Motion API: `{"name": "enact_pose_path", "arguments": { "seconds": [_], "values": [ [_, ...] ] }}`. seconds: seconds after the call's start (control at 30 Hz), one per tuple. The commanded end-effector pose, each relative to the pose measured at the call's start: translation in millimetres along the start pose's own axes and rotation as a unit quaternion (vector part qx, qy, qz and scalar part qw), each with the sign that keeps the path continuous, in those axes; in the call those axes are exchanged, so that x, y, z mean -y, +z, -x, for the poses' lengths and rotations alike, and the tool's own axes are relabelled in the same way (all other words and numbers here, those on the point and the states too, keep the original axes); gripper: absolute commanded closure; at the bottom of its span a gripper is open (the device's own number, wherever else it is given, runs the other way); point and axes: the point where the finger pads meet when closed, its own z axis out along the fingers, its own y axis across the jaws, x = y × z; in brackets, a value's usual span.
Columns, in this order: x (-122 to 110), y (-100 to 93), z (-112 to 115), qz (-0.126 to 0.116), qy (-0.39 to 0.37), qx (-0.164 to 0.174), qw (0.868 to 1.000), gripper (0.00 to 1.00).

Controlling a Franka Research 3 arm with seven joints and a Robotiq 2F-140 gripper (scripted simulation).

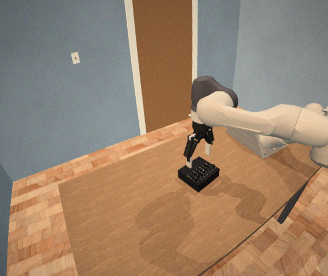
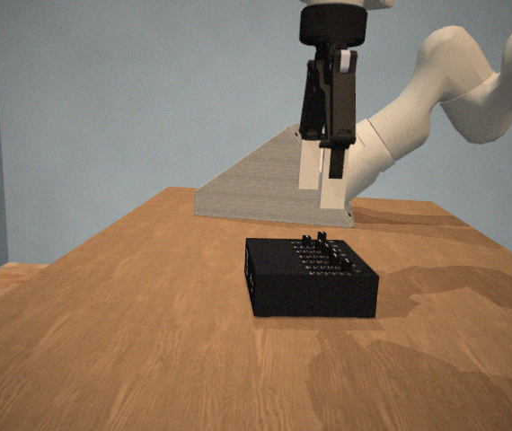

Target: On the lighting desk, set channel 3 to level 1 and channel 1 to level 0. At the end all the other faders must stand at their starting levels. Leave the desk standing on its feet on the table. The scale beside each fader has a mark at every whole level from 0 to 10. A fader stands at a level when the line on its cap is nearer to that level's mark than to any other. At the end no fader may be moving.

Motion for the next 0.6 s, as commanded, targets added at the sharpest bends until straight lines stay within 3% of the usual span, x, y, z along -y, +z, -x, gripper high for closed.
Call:
{"name": "enact_pose_path", "arguments": {
  "seconds": [0.0,0.17,0.57],
  "values": [
    [0,-15.5,-2,0.0,0.003,-0.003,1.0,0.0],
    [0,-34.1,-2,0.0,0.003,-0.003,1.0,0.0],
    [0,-48.8,-2,0.0,0.003,-0.003,1.0,0.0]
  ]
}}
